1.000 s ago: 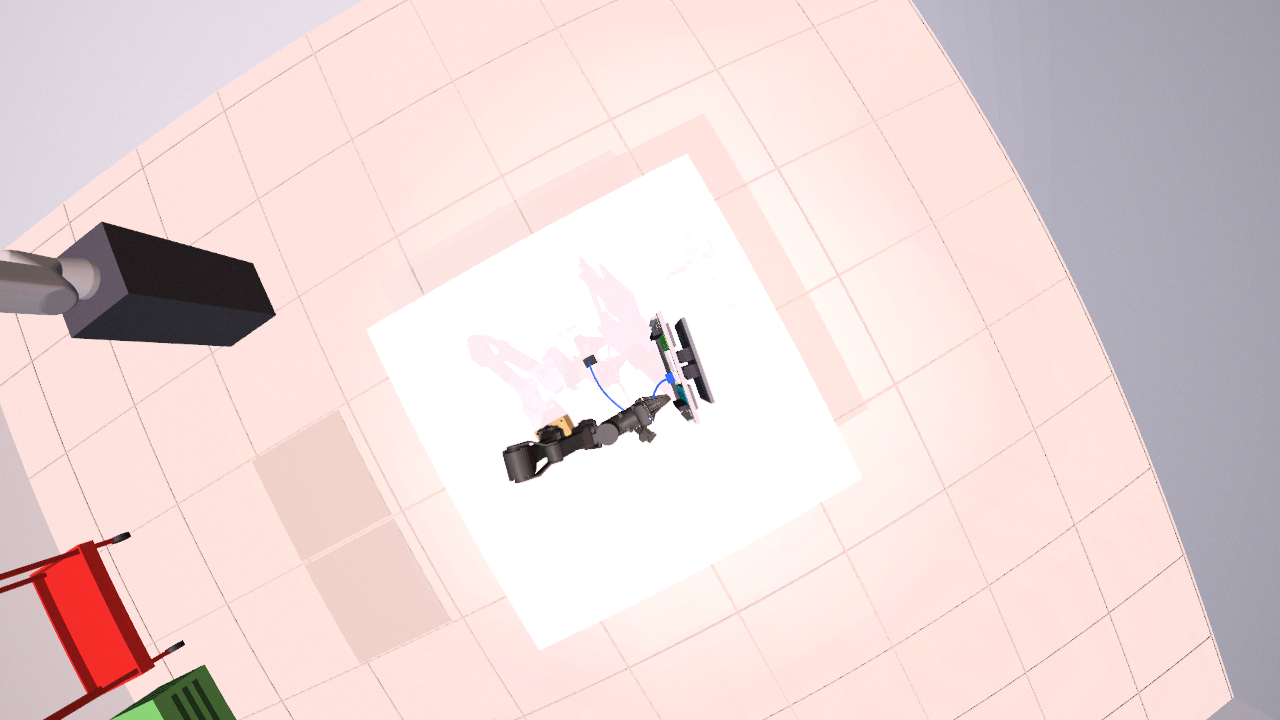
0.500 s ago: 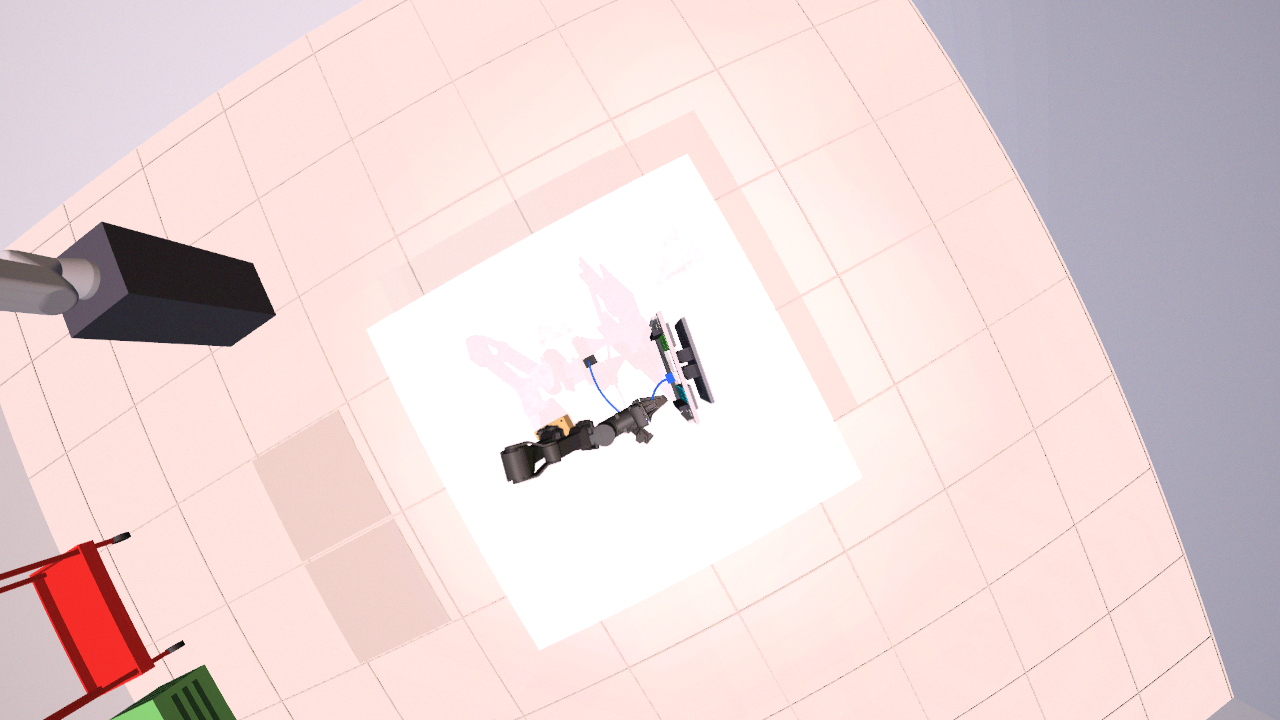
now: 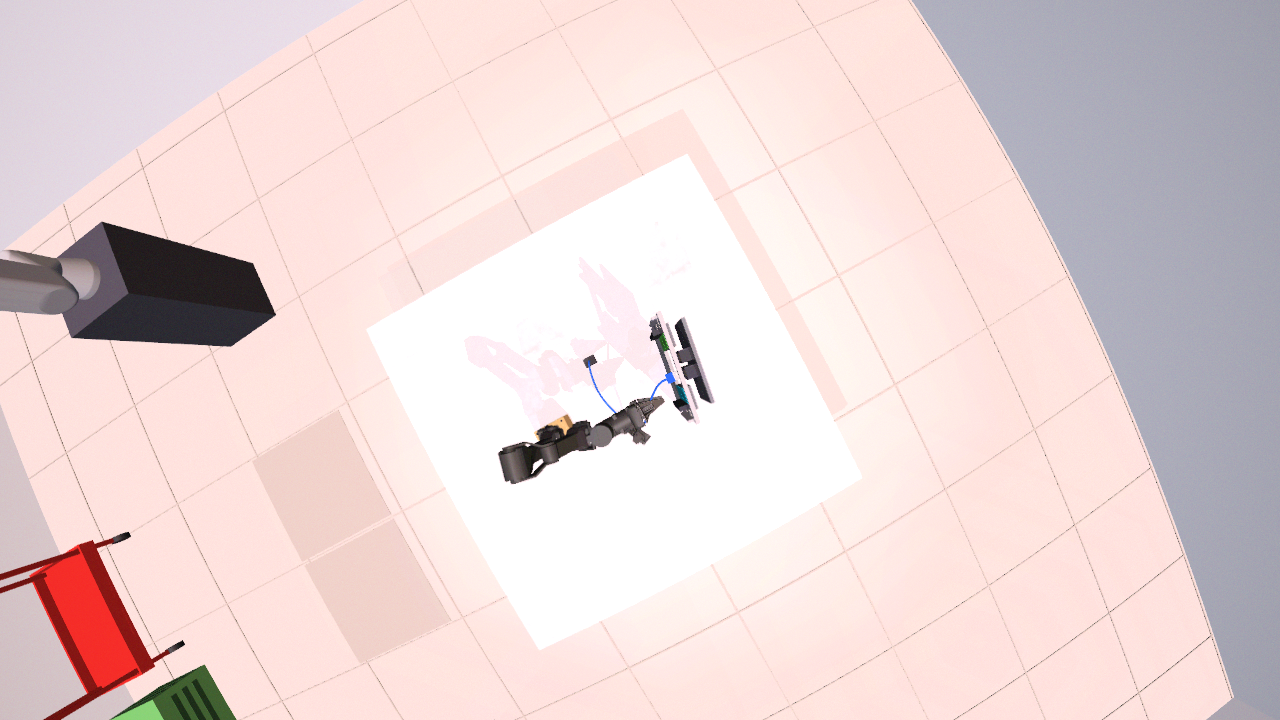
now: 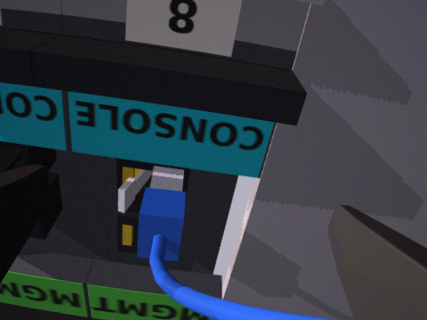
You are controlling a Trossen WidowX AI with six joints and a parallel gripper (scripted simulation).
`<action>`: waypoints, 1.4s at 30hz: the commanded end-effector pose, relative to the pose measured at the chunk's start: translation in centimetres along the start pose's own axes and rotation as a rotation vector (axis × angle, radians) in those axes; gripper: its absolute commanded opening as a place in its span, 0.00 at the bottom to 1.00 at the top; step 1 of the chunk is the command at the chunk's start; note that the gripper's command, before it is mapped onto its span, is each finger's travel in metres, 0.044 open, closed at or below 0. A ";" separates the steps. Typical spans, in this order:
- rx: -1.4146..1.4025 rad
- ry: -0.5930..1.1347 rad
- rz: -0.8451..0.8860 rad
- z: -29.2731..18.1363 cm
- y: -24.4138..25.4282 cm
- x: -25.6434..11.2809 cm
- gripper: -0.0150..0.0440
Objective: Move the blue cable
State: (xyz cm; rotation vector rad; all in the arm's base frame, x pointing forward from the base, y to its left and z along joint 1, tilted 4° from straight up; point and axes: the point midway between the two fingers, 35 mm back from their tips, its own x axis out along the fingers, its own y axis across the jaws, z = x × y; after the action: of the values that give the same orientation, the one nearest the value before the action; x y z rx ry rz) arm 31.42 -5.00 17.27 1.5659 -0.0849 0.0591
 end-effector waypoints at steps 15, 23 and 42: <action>0.002 0.002 0.002 -0.2 -0.3 -1.2 1.00; 0.001 0.002 0.002 -0.3 1.9 -2.2 1.00; 0.000 0.000 -0.003 -0.4 2.0 -2.4 1.00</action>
State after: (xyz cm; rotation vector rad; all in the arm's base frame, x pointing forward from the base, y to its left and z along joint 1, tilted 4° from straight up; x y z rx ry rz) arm 28.83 -4.59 19.07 1.5657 -0.0836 0.0586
